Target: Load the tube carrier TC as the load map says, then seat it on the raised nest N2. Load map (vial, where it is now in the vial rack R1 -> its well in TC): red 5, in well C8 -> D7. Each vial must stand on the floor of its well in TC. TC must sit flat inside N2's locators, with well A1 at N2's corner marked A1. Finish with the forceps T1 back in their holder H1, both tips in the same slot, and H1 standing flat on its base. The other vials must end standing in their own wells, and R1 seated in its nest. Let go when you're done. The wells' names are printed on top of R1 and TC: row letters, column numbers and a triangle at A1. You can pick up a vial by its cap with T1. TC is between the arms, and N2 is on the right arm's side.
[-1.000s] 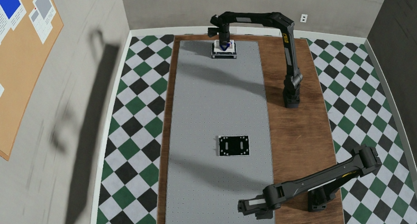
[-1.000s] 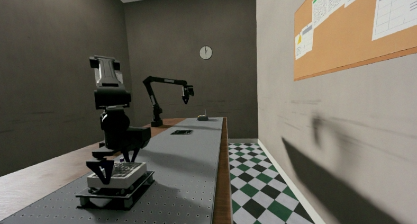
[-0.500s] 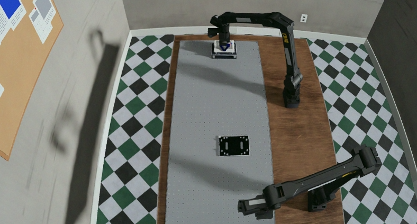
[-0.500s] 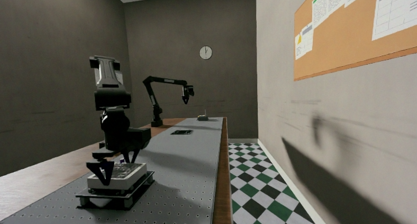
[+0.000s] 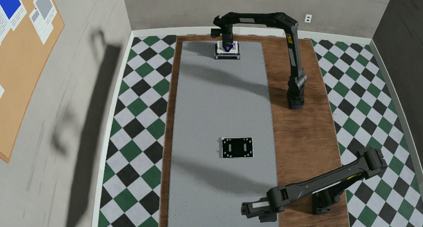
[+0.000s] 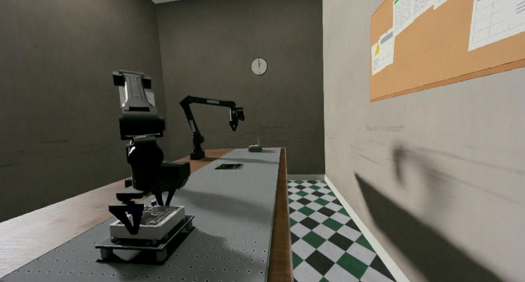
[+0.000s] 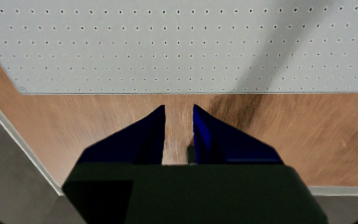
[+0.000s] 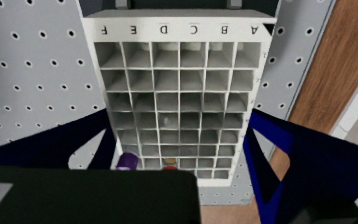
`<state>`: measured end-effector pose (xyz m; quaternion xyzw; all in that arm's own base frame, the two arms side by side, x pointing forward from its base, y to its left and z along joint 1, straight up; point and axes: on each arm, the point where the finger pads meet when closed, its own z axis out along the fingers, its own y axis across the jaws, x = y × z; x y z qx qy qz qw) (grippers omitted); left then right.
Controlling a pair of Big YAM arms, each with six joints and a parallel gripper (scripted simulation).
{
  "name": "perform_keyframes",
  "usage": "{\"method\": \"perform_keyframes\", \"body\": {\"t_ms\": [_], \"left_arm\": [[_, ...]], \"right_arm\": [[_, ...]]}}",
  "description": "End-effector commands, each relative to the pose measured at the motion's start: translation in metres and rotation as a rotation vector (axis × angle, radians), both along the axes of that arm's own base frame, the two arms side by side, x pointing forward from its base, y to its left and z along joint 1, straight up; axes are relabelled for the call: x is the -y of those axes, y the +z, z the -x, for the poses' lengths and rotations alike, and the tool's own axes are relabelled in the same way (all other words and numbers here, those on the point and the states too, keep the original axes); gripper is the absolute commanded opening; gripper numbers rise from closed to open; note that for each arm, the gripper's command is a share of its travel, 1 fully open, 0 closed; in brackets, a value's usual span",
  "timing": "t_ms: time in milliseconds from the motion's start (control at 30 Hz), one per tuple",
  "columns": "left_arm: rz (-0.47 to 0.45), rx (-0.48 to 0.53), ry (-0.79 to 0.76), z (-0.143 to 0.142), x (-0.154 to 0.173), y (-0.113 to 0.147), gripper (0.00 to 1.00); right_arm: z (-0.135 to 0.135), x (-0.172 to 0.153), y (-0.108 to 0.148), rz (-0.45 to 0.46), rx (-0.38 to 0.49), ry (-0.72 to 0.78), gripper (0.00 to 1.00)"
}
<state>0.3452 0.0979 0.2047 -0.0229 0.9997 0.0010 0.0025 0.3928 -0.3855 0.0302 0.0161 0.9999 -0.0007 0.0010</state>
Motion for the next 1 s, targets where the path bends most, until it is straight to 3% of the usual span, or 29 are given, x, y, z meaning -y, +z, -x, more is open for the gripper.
{"method": "perform_keyframes", "body": {"t_ms": [0,967], "left_arm": [[-0.008,0.03,0.005,-0.0094,-0.0024,0.0112,0.24],[-0.008,0.03,0.005,-0.0094,-0.0024,0.0112,0.24]], "right_arm": [[-0.0061,-0.0007,-0.0049,0.004,0.003,0.003,0.0],[-0.0041,-0.0021,-0.0101,-0.001,-0.002,0.003,0.0]]}}
